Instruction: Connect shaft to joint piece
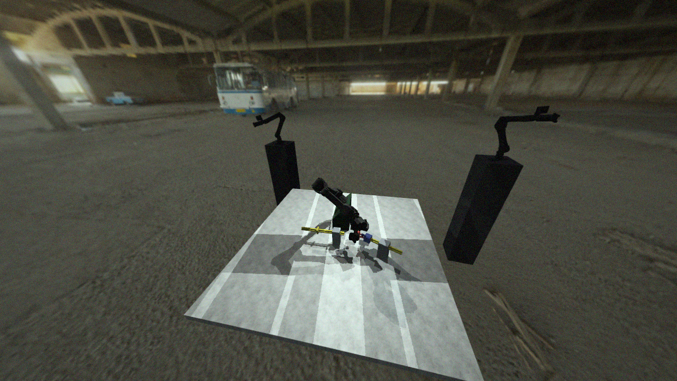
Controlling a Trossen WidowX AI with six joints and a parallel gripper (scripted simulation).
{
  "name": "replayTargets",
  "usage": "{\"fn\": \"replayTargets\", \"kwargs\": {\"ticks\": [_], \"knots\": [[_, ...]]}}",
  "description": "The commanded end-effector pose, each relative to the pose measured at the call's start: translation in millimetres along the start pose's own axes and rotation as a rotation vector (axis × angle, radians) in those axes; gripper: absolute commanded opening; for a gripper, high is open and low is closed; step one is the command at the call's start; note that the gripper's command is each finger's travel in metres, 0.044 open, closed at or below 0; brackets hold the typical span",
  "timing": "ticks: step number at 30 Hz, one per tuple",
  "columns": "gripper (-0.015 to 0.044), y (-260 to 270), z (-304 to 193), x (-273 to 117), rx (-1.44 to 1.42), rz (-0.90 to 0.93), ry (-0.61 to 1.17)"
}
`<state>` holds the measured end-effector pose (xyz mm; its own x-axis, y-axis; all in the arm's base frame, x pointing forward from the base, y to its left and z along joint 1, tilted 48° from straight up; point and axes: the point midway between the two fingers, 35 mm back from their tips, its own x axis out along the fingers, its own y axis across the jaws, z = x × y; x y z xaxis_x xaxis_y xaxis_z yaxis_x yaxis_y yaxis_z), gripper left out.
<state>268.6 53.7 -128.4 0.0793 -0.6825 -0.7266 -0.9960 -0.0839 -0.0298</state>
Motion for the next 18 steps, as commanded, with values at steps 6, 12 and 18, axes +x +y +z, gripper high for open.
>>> {"fn": "replayTargets", "kwargs": {"ticks": [6,12,18], "knots": [[0.0440,-3.4,2.8,-21.0,-0.004,-0.059,0.267],[0.0440,-3.7,2.8,-21.6,-0.004,-0.064,0.270],[0.0440,-4.4,3.4,-25.9,0.047,-0.071,0.261]]}}
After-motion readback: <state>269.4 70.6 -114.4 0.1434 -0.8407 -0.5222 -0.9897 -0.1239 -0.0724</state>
